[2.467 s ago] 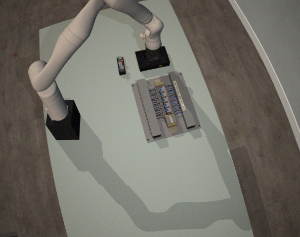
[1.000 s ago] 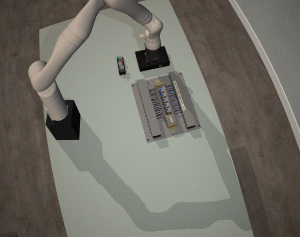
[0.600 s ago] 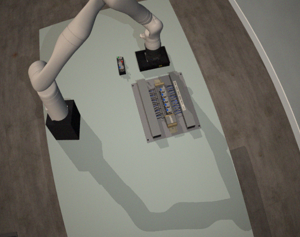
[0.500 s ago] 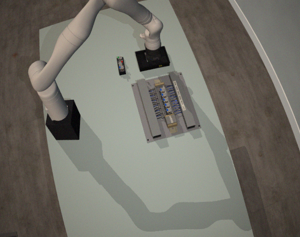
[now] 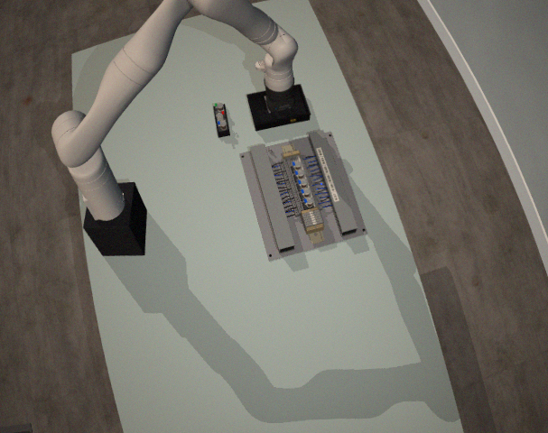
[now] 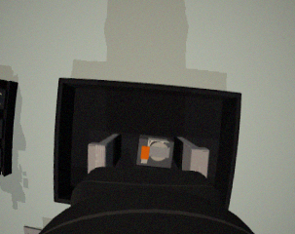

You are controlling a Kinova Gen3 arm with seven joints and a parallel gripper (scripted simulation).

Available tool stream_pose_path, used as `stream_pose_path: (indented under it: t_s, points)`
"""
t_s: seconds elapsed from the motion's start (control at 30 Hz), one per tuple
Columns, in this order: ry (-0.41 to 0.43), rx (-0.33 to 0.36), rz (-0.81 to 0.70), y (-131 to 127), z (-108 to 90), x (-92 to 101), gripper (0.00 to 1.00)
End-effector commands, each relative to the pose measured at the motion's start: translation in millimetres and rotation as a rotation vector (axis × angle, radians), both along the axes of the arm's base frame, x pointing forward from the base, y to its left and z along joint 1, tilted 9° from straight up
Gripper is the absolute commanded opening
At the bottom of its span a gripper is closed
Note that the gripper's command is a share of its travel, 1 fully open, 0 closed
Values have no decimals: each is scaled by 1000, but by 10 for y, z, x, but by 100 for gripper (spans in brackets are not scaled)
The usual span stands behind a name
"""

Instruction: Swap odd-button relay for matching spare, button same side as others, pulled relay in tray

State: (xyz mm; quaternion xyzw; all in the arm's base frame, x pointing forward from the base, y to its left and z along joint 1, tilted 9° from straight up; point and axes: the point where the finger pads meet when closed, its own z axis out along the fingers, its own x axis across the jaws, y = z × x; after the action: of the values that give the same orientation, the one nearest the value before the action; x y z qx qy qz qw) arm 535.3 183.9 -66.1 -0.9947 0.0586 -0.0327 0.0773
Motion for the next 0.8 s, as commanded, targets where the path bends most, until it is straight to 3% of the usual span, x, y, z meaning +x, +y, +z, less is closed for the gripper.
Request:
stream_pose_path:
  t_s: [0.0,0.77]
  points:
    - [-2,0,0,0,11,9,100]
    - [19,-4,4,-7,59,1,100]
